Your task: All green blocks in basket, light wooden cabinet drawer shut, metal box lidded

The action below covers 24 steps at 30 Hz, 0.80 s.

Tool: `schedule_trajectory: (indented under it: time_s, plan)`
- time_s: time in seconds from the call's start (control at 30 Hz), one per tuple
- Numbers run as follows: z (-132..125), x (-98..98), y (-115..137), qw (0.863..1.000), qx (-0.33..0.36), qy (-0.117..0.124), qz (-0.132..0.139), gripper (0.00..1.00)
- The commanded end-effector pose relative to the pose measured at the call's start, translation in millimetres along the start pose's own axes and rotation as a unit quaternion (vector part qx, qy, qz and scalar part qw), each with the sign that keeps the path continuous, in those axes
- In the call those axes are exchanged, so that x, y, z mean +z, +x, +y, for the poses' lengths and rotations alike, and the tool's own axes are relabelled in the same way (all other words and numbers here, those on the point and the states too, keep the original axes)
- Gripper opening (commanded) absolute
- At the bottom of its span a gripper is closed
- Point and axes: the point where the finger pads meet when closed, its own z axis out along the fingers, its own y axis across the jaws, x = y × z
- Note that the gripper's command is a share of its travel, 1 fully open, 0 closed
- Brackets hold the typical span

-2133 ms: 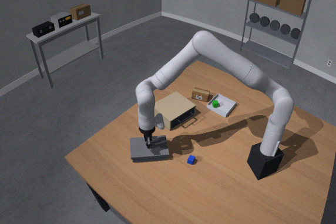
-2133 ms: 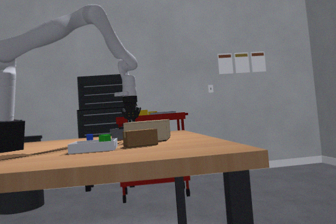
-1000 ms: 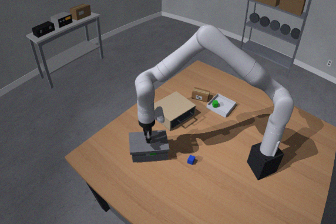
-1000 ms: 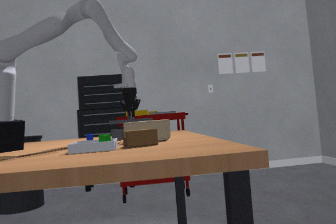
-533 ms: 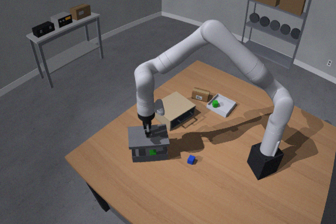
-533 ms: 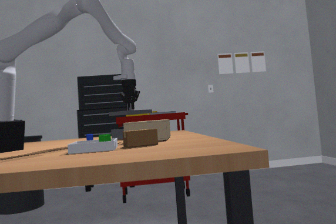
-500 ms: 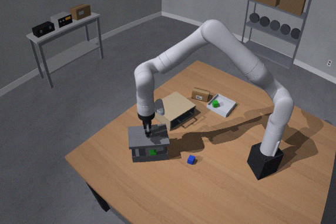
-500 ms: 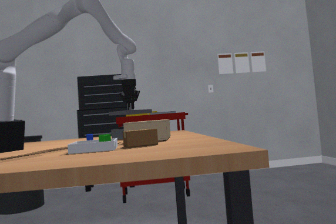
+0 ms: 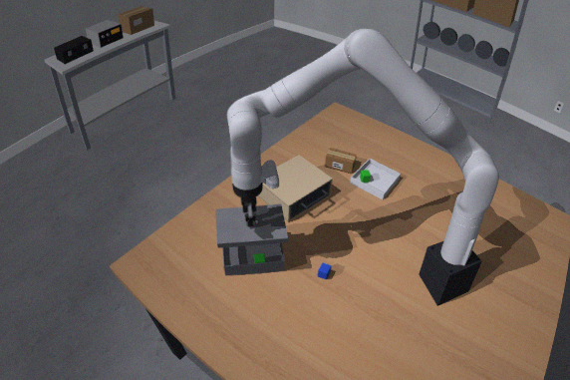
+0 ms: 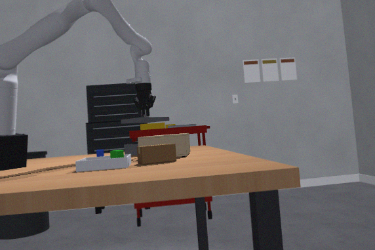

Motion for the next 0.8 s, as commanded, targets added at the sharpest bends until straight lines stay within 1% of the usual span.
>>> schedule_trajectory:
  time_s: [0.0, 0.3, 0.37, 0.47, 0.53, 0.63, 0.77]
  plan:
    - [-0.1, -2.0, -0.7, 1.0, 0.0, 0.0, -0.001, 0.1]
    - [2.5, -2.9, -0.1, 1.0, 0.0, 0.0, -0.001, 0.1]
    - [10.4, -3.0, 1.9, 1.0, 0.001, 0.0, -0.001, 0.1]
    - [34.2, -3.1, 8.8, 1.0, 0.002, 0.001, -0.002, 0.1]
    - [34.2, -3.1, 8.8, 1.0, 0.002, 0.001, -0.002, 0.1]
    - [68.9, -3.2, 22.3, 1.0, 0.005, 0.001, -0.003, 0.1]
    - [118.1, -3.1, 49.5, 1.0, 0.011, 0.001, -0.003, 0.1]
